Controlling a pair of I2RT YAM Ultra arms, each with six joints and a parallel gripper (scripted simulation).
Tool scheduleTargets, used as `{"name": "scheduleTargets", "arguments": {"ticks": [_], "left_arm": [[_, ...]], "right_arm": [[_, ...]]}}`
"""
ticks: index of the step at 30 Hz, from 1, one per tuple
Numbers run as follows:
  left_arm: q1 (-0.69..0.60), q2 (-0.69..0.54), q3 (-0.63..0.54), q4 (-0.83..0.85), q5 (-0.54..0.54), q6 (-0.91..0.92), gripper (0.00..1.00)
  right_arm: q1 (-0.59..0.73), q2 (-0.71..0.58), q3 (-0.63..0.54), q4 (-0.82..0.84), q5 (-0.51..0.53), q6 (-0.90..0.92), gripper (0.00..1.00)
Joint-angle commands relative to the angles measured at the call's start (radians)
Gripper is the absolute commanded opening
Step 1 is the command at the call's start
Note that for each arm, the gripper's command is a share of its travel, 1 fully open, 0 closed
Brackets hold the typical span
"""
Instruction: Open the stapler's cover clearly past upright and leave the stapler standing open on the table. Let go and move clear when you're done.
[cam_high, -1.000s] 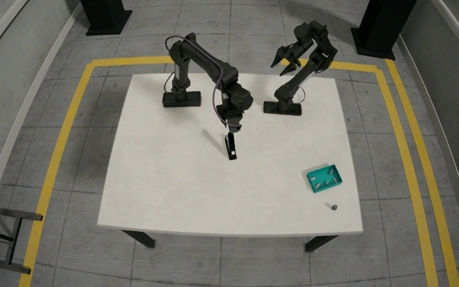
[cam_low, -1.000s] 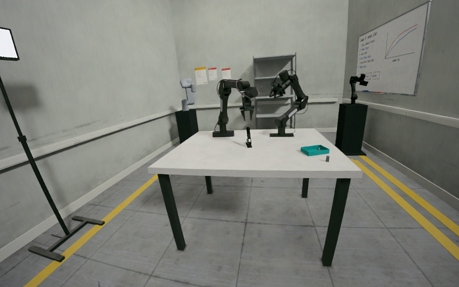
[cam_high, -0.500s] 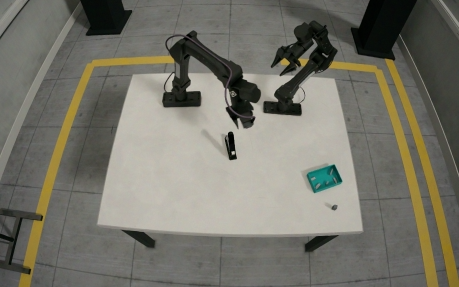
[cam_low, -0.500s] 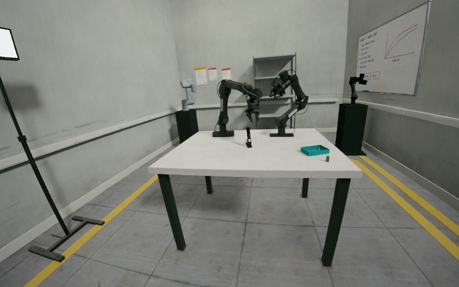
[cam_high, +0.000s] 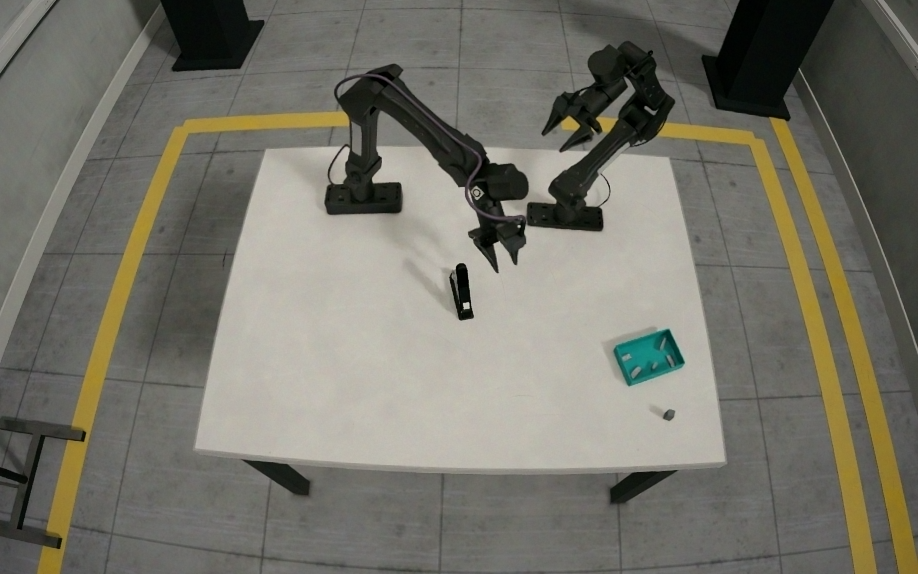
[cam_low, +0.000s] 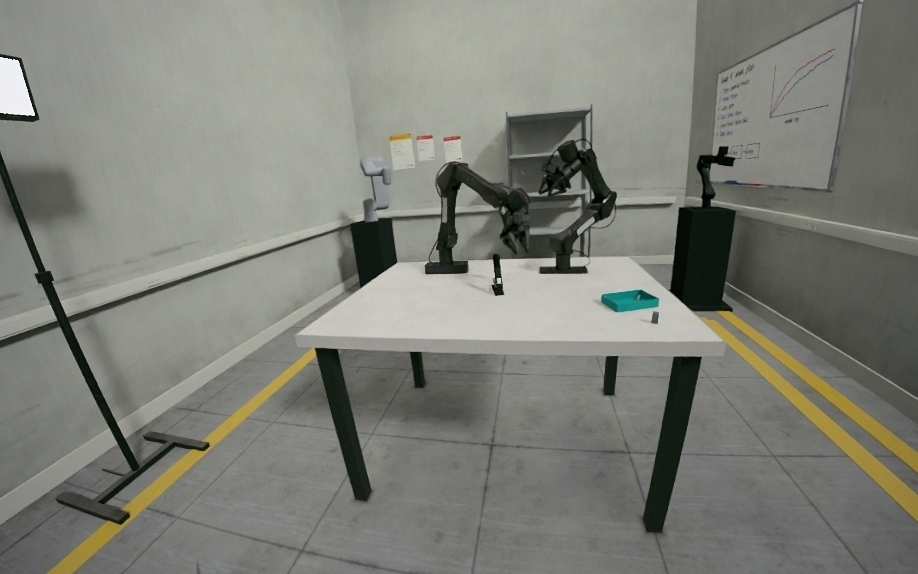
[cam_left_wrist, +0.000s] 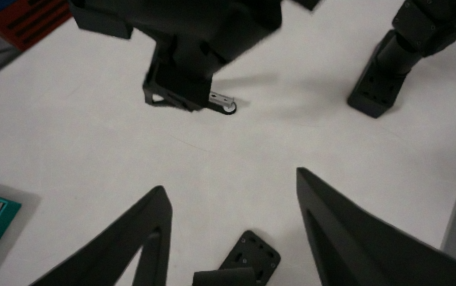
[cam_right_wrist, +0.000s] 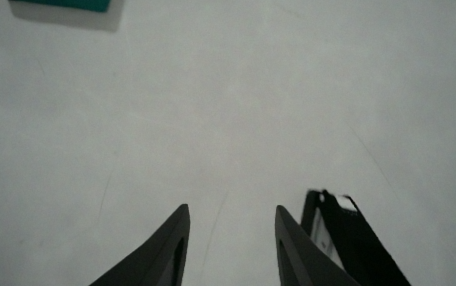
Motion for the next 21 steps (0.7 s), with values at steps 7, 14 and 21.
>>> {"name": "scheduleTargets", "arguments": {"ticks": [7, 14, 21], "left_arm": [[-0.004, 0.004, 0.027, -0.001, -0.006, -0.006, 0.55], [-0.004, 0.004, 0.027, -0.001, -0.006, -0.006, 0.55], [-0.004, 0.004, 0.027, -0.001, -0.006, -0.006, 0.55]], "right_arm": [[0.082, -0.046, -0.236, 0.516, 0.206, -0.094, 0.46], [0.128, -0.047, -0.382, 0.788, 0.317, -0.131, 0.46], [0.216, -0.059, -0.588, 1.099, 0.487, -0.137, 0.46]]}}
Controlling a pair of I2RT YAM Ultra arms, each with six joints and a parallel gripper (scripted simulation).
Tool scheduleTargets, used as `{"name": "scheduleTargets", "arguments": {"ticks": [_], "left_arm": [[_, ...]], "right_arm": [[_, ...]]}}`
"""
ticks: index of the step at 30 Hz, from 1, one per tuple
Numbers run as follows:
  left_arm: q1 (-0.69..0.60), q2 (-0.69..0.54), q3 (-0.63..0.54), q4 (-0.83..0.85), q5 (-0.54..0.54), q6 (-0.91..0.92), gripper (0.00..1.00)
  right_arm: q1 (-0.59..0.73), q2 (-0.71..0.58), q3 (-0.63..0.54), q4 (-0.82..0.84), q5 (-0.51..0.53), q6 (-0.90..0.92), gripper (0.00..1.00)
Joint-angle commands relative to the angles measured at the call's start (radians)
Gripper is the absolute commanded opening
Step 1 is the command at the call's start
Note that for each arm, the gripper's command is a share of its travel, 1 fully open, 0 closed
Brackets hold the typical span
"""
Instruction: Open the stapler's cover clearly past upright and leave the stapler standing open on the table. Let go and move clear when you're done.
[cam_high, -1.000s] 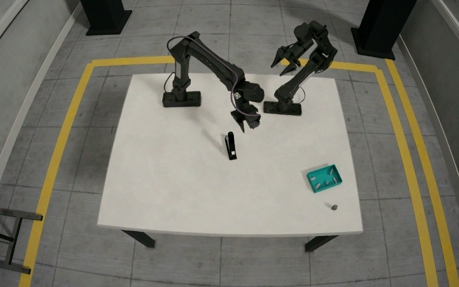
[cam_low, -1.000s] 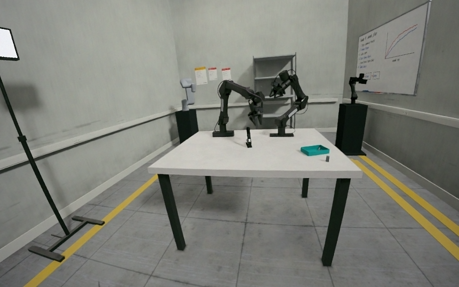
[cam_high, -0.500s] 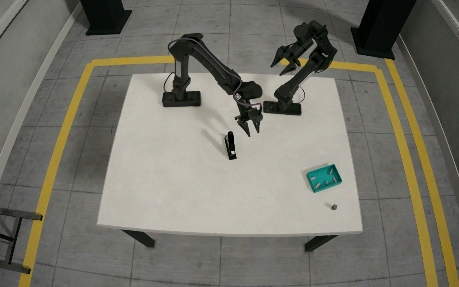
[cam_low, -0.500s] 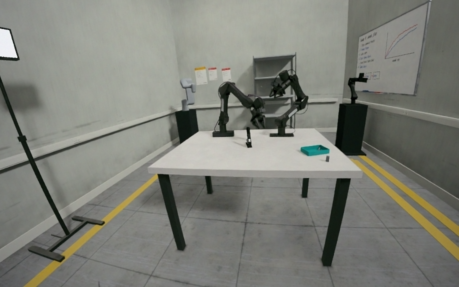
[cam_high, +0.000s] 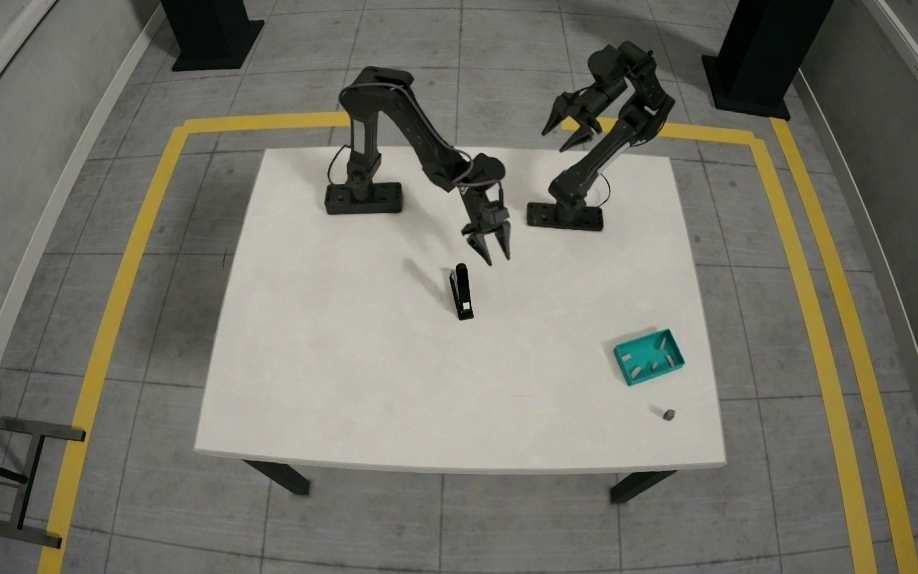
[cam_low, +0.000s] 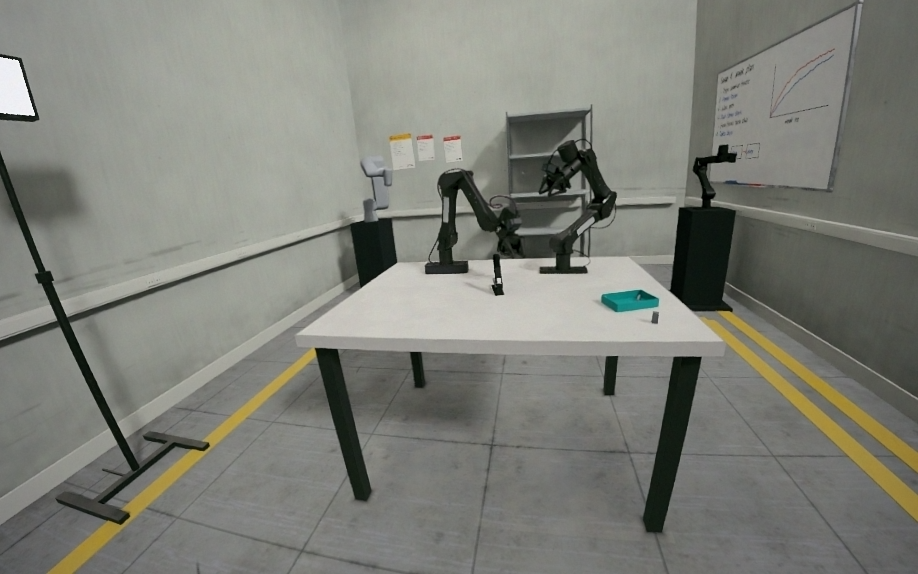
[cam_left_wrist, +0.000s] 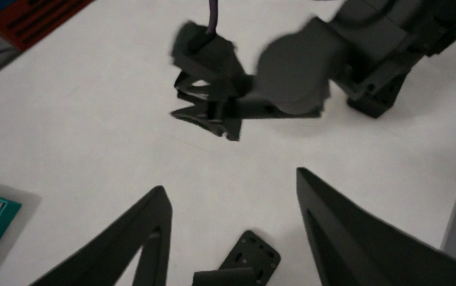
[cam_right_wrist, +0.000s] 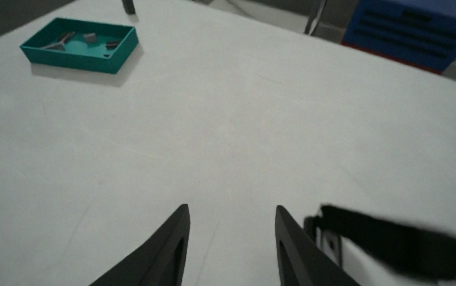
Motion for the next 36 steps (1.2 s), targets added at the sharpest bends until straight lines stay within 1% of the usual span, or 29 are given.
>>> {"name": "scheduleTargets", "arguments": {"ticks": [1, 3, 5, 6, 12, 14, 18, 27, 29, 36], "left_arm": [[-0.004, 0.004, 0.027, -0.001, -0.006, -0.006, 0.55], [-0.004, 0.004, 0.027, -0.001, -0.006, -0.006, 0.55], [-0.004, 0.004, 0.027, -0.001, -0.006, -0.006, 0.55], [-0.004, 0.004, 0.027, -0.001, -0.006, -0.006, 0.55], [-0.004, 0.004, 0.027, -0.001, -0.006, -0.006, 0.55], [-0.004, 0.004, 0.027, -0.001, -0.006, -0.006, 0.55], [-0.004, 0.004, 0.027, -0.001, -0.006, -0.006, 0.55], [-0.004, 0.004, 0.027, -0.001, -0.006, -0.006, 0.55], [-0.004, 0.004, 0.027, -0.001, -0.006, -0.006, 0.55], [-0.004, 0.004, 0.027, -0.001, -0.006, -0.006, 0.55]], "right_arm": [[0.047, -0.04, -0.077, 0.236, 0.135, -0.012, 0.46], [0.07, -0.042, -0.128, 0.317, 0.177, -0.014, 0.46], [0.07, -0.042, -0.128, 0.317, 0.177, -0.014, 0.46], [0.083, -0.029, -0.164, 0.407, 0.204, -0.037, 0.46], [0.114, -0.011, -0.292, 0.604, 0.28, -0.054, 0.46], [0.104, 0.005, -0.336, 0.658, 0.298, -0.054, 0.46], [0.075, 0.042, -0.385, 0.748, 0.316, -0.073, 0.46], [0.058, 0.095, -0.404, 0.819, 0.31, -0.111, 0.46], [0.045, 0.098, -0.388, 0.827, 0.28, -0.12, 0.46], [0.0, 0.105, -0.368, 0.839, 0.236, -0.14, 0.46]]}}
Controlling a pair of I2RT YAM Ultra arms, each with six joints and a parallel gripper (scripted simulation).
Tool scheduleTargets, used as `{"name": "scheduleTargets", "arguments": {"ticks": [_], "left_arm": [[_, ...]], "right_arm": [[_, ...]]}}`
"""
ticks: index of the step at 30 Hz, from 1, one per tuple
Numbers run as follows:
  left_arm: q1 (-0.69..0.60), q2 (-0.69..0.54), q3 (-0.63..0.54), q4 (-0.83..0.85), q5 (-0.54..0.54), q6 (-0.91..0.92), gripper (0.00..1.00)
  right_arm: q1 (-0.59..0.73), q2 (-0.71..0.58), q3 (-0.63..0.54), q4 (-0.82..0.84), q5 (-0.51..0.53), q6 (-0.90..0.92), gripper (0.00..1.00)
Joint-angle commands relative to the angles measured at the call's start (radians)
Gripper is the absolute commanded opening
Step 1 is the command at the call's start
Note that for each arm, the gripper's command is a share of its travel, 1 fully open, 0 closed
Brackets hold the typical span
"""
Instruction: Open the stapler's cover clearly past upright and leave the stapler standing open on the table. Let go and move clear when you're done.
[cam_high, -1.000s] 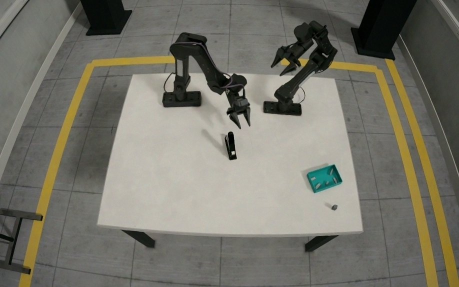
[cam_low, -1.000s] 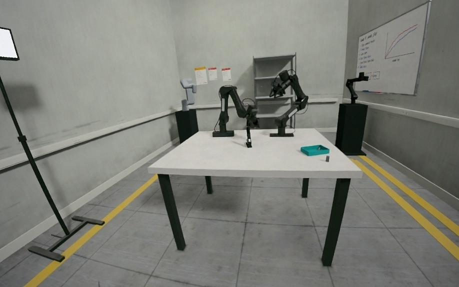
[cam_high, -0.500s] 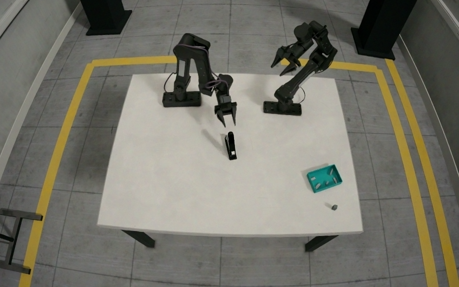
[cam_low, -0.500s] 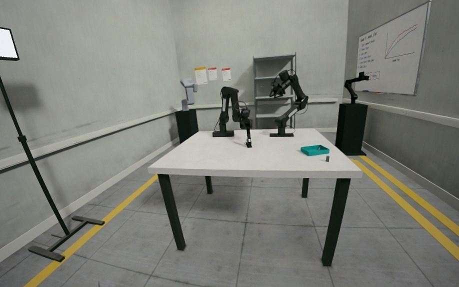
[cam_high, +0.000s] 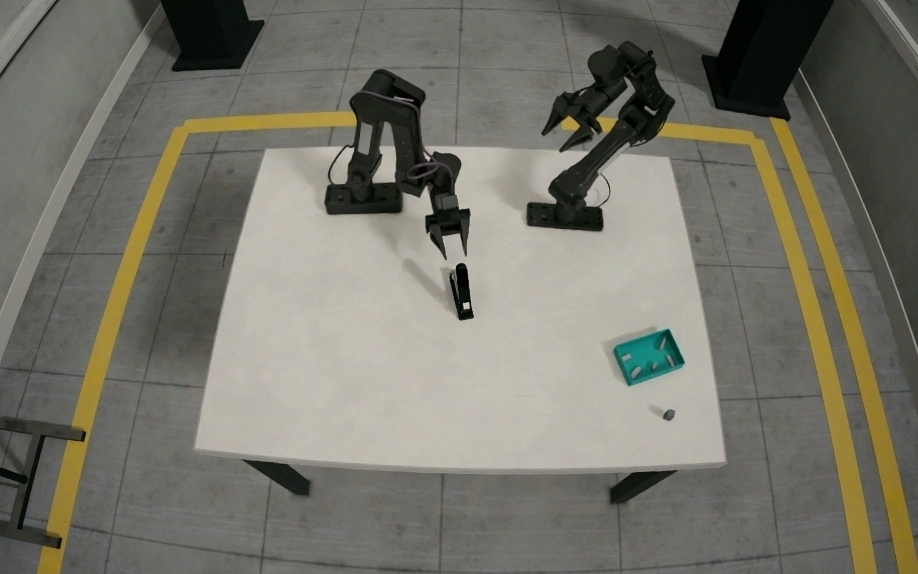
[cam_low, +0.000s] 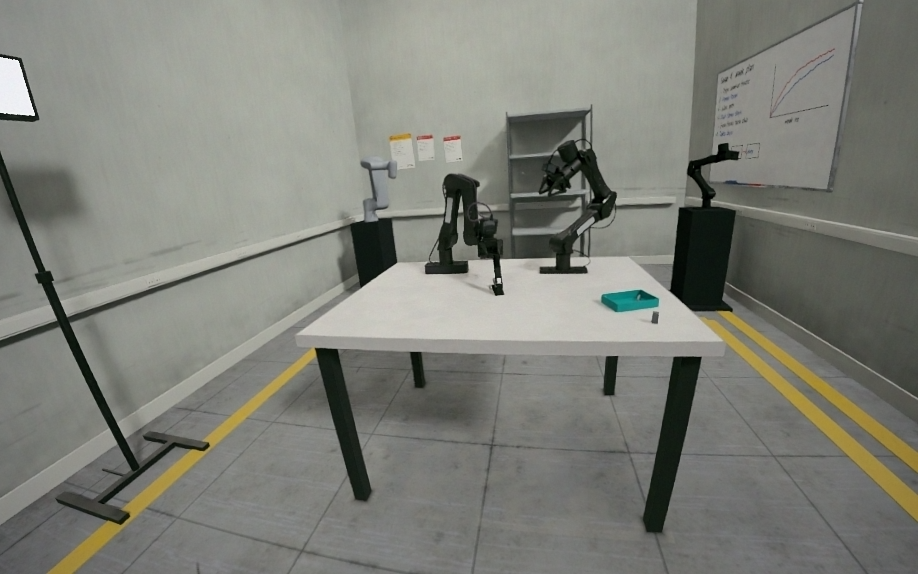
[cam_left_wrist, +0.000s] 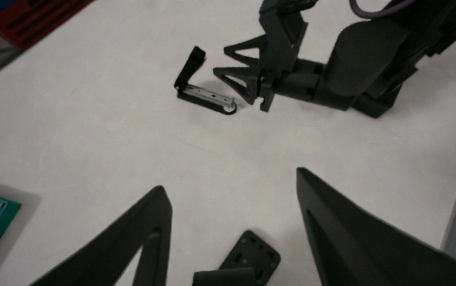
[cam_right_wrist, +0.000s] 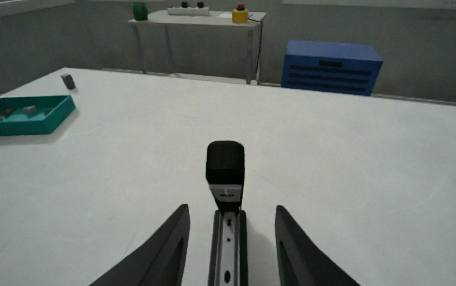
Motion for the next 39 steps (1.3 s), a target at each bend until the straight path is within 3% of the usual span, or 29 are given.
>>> {"name": "scheduleTargets", "arguments": {"ticks": [1, 39], "left_arm": [[-0.004, 0.004, 0.027, -0.001, -0.006, -0.006, 0.55], [-0.004, 0.004, 0.027, -0.001, -0.006, -0.006, 0.55]], "right_arm": [[-0.028, 0.013, 0.032, 0.026, -0.032, -0.02, 0.46], [-0.159, 0.097, 0.121, 0.05, -0.158, -0.056, 0.46]]}}
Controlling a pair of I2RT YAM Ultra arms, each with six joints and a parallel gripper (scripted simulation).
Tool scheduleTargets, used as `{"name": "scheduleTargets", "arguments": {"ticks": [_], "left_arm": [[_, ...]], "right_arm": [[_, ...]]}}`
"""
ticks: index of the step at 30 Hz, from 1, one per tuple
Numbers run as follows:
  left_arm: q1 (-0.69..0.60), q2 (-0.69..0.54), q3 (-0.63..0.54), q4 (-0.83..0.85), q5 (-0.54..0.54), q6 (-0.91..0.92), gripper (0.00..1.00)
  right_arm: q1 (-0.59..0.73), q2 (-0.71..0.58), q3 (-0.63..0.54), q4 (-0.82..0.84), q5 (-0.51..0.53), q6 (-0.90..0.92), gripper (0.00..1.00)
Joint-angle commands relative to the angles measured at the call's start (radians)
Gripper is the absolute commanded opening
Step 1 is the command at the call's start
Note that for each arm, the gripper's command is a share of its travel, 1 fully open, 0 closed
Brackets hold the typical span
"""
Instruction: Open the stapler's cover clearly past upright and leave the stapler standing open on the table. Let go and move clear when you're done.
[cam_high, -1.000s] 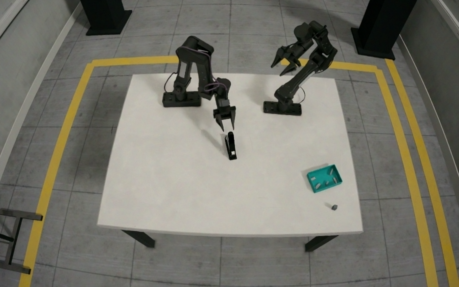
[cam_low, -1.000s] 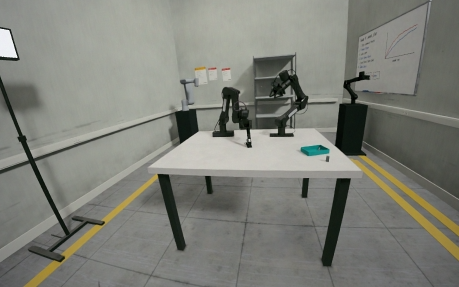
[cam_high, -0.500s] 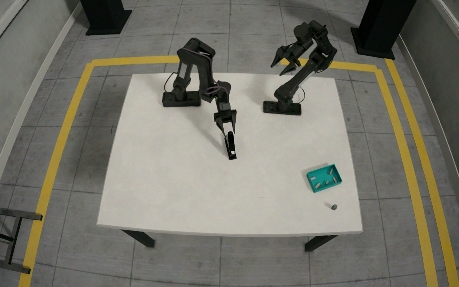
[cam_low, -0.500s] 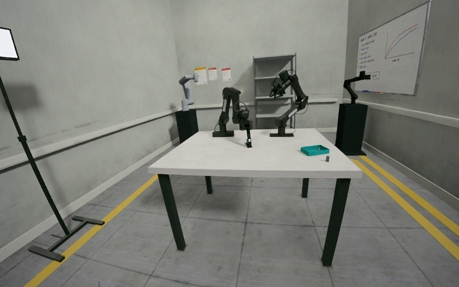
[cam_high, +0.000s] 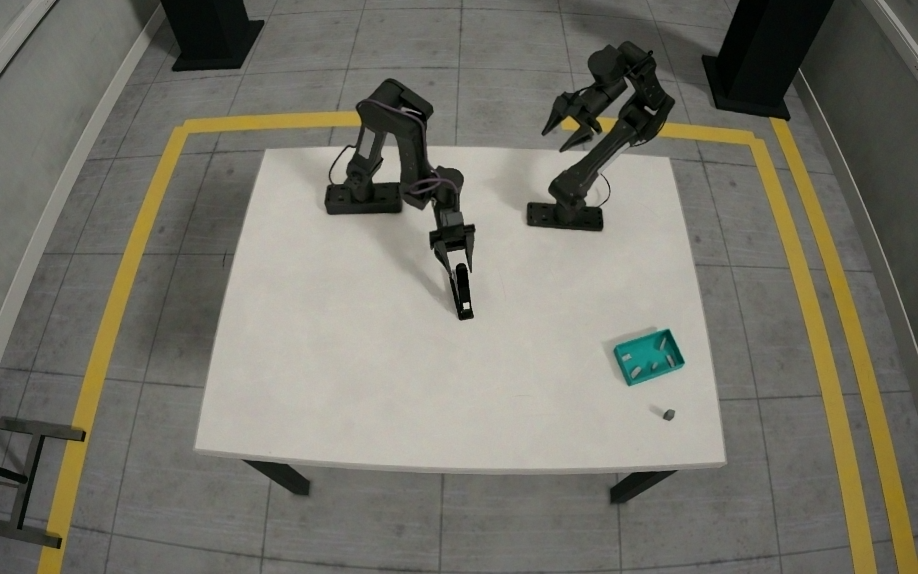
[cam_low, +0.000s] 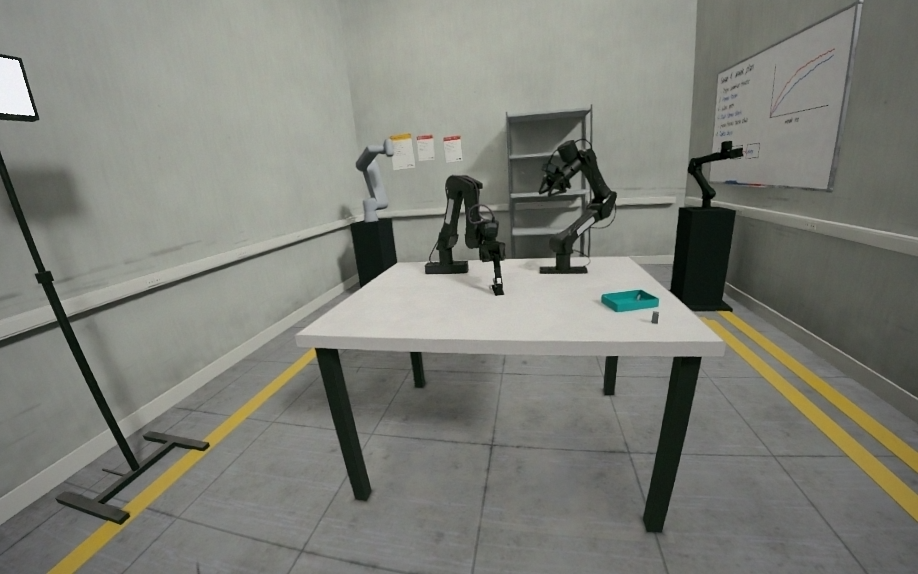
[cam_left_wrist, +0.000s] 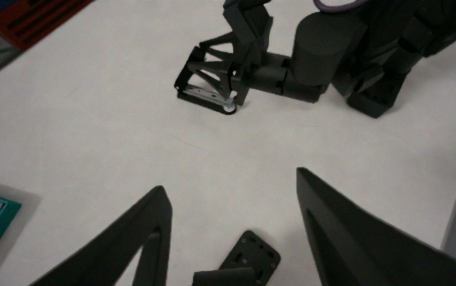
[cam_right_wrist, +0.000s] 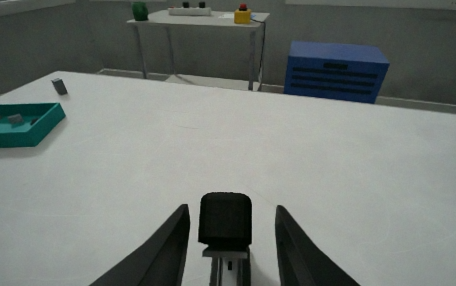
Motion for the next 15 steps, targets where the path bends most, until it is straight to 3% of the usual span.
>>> {"name": "scheduleTargets", "arguments": {"ticks": [1, 2, 3, 15], "left_arm": [[-0.004, 0.004, 0.027, -0.001, -0.006, -0.006, 0.55], [-0.004, 0.004, 0.027, -0.001, -0.006, -0.006, 0.55], [-0.004, 0.004, 0.027, -0.001, -0.006, -0.006, 0.55], [-0.004, 0.004, 0.027, -0.001, -0.006, -0.006, 0.55]], "right_arm": [[-0.012, 0.002, 0.023, 0.012, -0.005, -0.005, 0.46], [-0.012, 0.002, 0.023, 0.012, -0.005, -0.005, 0.46], [-0.012, 0.002, 0.023, 0.012, -0.005, -0.005, 0.37], [-0.003, -0.006, 0.01, 0.016, 0.006, 0.0, 0.26]]}}
